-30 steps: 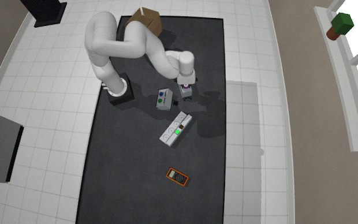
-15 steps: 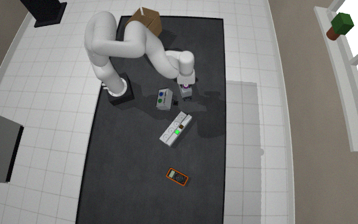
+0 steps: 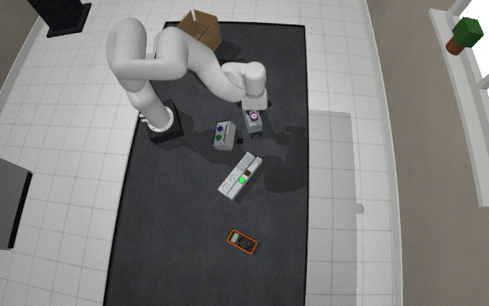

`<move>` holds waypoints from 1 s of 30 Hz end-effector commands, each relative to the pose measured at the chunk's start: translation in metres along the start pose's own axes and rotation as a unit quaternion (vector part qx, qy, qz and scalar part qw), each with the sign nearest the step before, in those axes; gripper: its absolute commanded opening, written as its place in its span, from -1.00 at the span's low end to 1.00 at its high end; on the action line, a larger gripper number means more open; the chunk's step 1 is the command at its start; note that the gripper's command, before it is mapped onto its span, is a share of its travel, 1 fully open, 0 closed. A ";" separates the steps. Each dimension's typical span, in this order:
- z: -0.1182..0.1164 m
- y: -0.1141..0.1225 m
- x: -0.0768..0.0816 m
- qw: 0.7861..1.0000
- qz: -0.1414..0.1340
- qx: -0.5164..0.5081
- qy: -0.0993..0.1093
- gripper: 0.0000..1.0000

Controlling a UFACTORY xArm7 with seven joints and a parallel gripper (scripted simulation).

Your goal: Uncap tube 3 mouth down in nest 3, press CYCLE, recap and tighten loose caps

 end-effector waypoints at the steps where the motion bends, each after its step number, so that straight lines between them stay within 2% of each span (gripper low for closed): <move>1: -0.006 0.005 0.003 0.999 0.000 -0.042 0.001 -1.00; 7: -0.043 0.037 0.003 0.998 0.000 -0.062 0.001 -1.00; 10: -0.043 0.037 0.003 0.998 0.000 -0.062 0.001 -1.00; 15: -0.072 0.062 -0.014 0.998 0.000 -0.062 0.001 -1.00; 17: -0.072 0.062 -0.014 0.998 0.000 -0.062 0.001 -1.00; 28: -0.135 0.116 -0.052 0.998 0.000 -0.062 0.001 -1.00; 30: -0.135 0.116 -0.052 0.998 0.000 -0.062 0.001 -1.00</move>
Point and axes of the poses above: the point where the finger pads meet when closed, its own x axis back along the fingers, its own z axis across the jaws, y = z × x, the point moved 6 cm from there along x, back along the fingers, and after that the axes turned 15 degrees about -x, right-handed, at the moved point
